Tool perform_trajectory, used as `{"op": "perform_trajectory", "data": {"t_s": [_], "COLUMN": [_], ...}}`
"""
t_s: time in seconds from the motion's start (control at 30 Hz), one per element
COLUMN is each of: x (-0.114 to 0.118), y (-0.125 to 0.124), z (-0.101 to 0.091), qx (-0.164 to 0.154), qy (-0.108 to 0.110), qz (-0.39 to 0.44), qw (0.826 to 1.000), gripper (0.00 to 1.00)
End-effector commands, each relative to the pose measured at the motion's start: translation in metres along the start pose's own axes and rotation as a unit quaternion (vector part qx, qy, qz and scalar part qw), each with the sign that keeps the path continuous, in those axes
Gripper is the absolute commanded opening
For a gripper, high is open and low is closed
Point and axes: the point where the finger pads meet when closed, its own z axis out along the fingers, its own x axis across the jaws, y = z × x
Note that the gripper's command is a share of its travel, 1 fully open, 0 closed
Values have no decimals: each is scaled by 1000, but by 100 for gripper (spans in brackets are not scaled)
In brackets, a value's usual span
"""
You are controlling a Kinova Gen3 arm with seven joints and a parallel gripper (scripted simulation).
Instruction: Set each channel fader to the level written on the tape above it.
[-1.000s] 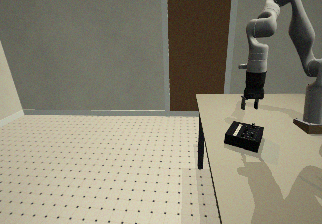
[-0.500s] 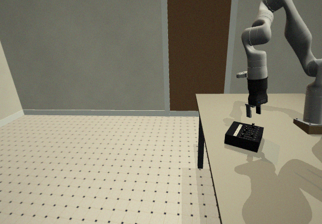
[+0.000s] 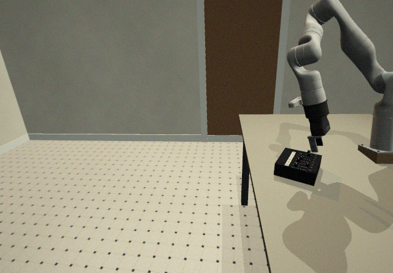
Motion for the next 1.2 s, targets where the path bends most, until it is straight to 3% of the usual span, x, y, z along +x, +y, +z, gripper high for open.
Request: {"op": "perform_trajectory", "data": {"t_s": [0.0,0.33,1.17], "x": [2,2,2], "y": [-1,7,7], "z": [6,13,13], "qx": [-16,-41,-42], "qy": [3,0,0], "qz": [-20,-84,-87], "qw": [1000,996,995], "gripper": [100,100,100]}}
